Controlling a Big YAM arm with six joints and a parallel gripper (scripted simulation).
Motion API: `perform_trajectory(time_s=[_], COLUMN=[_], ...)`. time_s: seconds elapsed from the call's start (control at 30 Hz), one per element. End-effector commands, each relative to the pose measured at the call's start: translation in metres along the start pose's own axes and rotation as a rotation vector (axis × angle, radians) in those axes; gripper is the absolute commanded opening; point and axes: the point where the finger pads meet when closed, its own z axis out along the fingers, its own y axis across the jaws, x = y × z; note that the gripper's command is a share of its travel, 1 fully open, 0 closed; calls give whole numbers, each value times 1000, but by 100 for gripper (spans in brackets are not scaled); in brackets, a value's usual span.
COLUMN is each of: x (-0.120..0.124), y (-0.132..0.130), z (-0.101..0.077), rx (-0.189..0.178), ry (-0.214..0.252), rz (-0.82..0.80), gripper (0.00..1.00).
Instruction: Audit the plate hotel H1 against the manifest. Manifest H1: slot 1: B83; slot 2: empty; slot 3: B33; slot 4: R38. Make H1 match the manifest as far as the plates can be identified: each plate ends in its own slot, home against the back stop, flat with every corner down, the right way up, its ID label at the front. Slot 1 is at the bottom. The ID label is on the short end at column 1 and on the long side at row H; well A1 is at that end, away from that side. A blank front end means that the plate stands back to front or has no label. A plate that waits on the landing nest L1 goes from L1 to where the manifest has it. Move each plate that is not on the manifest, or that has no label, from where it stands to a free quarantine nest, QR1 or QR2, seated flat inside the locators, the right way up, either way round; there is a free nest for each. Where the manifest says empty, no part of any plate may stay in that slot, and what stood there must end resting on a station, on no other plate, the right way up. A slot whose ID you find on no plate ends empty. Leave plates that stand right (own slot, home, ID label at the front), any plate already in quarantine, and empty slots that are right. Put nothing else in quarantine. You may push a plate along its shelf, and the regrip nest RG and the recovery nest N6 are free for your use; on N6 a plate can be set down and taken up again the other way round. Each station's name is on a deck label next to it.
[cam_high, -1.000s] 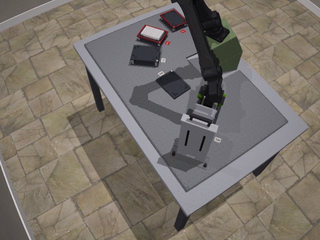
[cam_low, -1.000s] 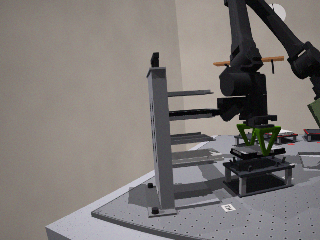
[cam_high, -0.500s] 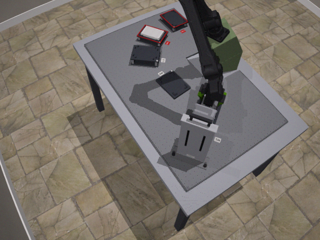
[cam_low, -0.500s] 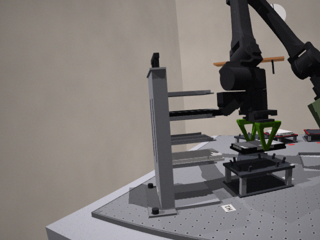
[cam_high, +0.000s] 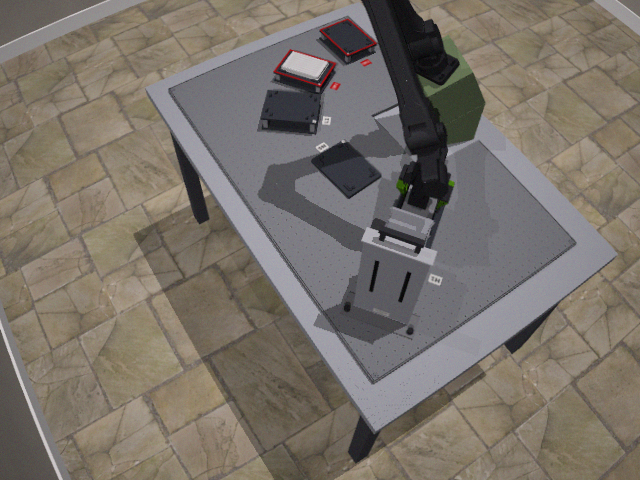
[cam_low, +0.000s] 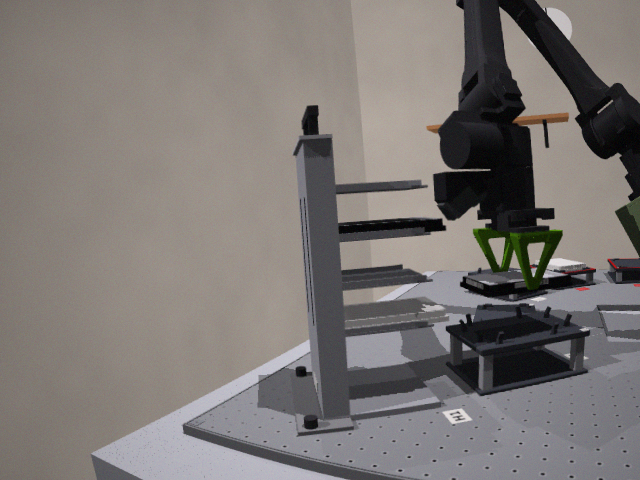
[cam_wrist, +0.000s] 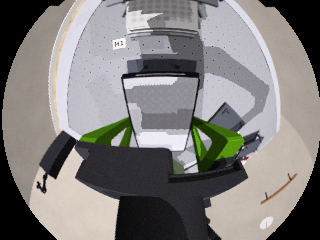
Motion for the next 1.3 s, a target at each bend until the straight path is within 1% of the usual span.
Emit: perform_trajectory(time_s=[0.0, 0.07, 0.2, 0.27, 0.37, 0.47, 0.53, 0.57, 0.6, 0.7, 0.8, 0.9, 1.0, 1.1, 1.13, 1.17, 1.2, 1.23, 1.27], x=[-11, -13, -17, -22, -18, -21, -21, -5, -11, -23, -23, -16, -23, -20, 3, -7, -17, -23, -23], y=[2, 3, 6, 6, 6, 6, 6, 5, 6, 6, 6, 5, 6, 6, 2, 5, 5, 6, 6], z=[-5, -15, -21, -28, -35, -45, -45, -33, -44, -60, -68, -73, -85, -87, -70, -84, -93, -99, -102], rx=[0, -9, -12, -15, -13, -16, -16, 2, -9, -18, -19, -15, -21, -19, 8, -8, -18, -22, -22], ry=[-10, -29, -39, -46, -41, -46, -46, -1, -25, -48, -49, -38, -50, -46, 14, -19, -40, -51, -51], rz=[22, 21, 19, 23, 21, 24, 24, 5, 12, 26, 26, 21, 28, 25, 2, 10, 22, 28, 29], gripper=[86, 86, 86, 86, 86, 86, 86, 86, 86, 86, 86, 86, 86, 86, 86, 86, 86, 86, 86])
